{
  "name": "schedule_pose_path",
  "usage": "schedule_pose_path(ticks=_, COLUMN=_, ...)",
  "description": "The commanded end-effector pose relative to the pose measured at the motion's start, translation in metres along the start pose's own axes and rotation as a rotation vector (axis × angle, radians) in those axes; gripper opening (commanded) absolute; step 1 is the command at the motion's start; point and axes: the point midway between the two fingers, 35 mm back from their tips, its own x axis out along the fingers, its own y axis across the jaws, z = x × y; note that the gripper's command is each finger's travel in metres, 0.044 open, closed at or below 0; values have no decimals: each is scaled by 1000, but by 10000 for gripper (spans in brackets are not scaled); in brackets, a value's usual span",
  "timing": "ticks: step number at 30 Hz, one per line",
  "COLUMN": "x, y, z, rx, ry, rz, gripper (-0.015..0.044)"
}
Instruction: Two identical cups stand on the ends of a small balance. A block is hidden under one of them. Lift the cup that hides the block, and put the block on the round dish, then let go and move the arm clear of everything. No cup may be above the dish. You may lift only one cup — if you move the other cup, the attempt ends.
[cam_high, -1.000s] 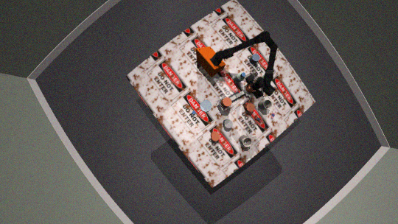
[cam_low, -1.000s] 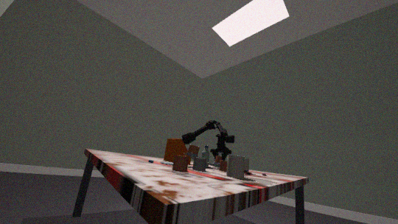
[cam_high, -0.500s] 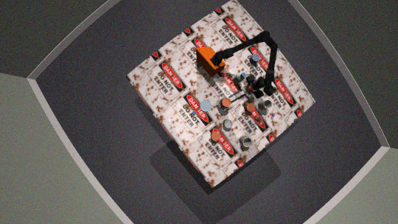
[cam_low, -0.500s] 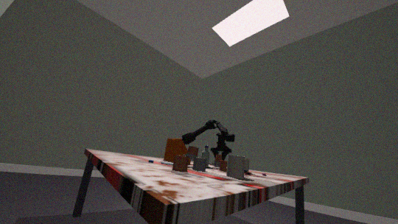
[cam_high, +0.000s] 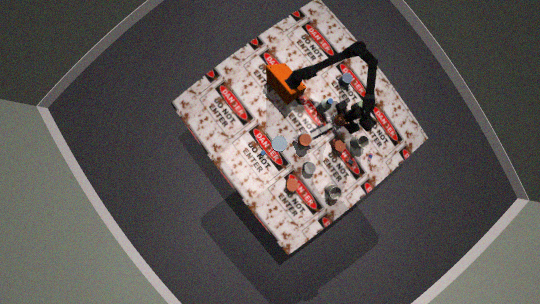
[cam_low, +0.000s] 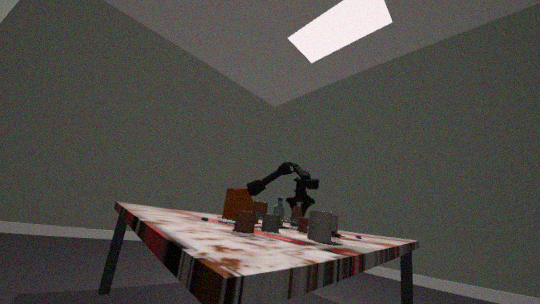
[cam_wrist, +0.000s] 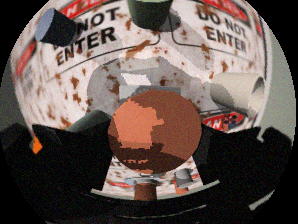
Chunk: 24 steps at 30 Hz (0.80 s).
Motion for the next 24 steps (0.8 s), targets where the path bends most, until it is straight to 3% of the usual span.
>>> schedule_pose_path(ticks=1, x=-8, y=-4, z=-1, rx=-5, ry=3, rz=-13, gripper=0)
schedule_pose_path(ticks=24, x=-37, y=-5, z=-2, rx=-5, ry=7, rz=-13, gripper=0)
